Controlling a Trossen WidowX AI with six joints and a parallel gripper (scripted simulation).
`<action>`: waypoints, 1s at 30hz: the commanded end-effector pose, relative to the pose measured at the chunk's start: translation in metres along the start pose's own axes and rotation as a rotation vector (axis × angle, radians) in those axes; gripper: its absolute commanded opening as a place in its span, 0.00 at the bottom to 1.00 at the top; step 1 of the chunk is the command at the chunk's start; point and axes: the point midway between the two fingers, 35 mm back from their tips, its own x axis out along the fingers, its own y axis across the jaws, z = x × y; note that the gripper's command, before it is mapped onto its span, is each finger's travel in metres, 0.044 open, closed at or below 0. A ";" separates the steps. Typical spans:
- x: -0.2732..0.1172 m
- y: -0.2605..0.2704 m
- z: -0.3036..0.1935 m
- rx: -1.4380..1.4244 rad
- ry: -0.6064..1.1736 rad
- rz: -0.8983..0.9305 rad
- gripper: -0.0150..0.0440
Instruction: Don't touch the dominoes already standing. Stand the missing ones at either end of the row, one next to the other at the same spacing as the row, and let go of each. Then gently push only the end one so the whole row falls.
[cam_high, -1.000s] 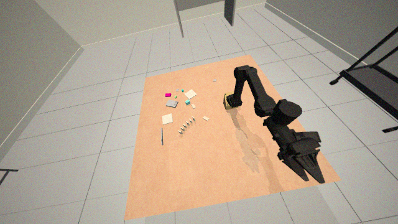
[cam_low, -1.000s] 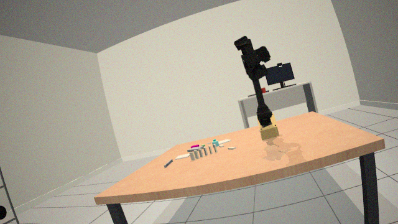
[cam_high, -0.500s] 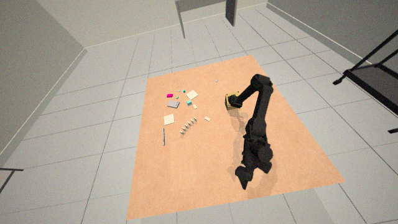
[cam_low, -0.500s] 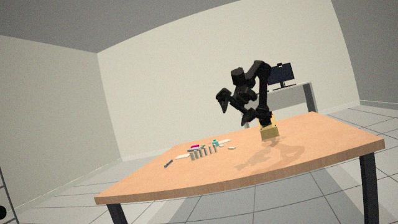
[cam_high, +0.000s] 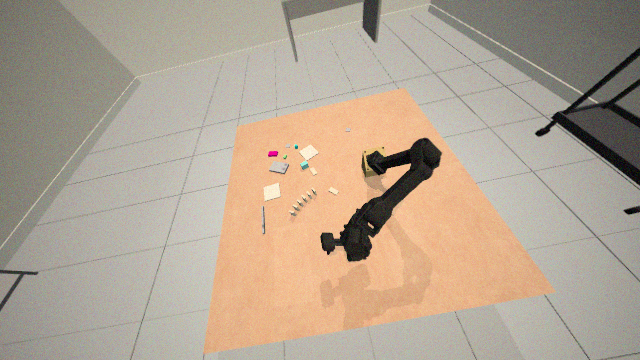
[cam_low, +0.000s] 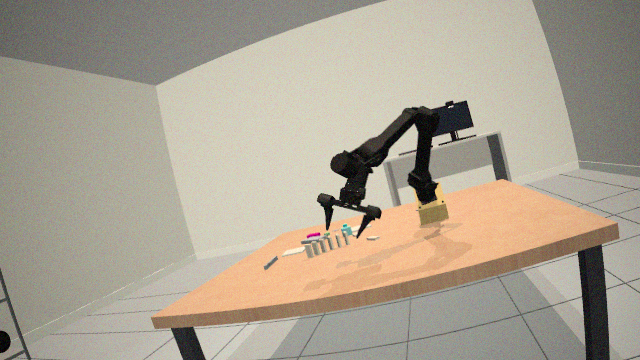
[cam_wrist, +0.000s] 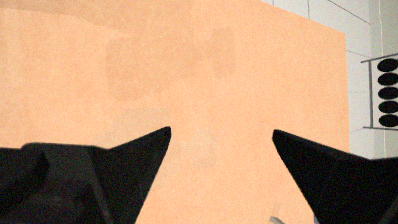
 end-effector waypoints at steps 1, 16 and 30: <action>0.011 -0.022 -0.068 0.278 0.184 0.006 1.00; -0.060 -0.031 -0.293 1.748 0.670 -0.111 1.00; -0.087 -0.016 -0.325 2.240 0.718 -0.144 1.00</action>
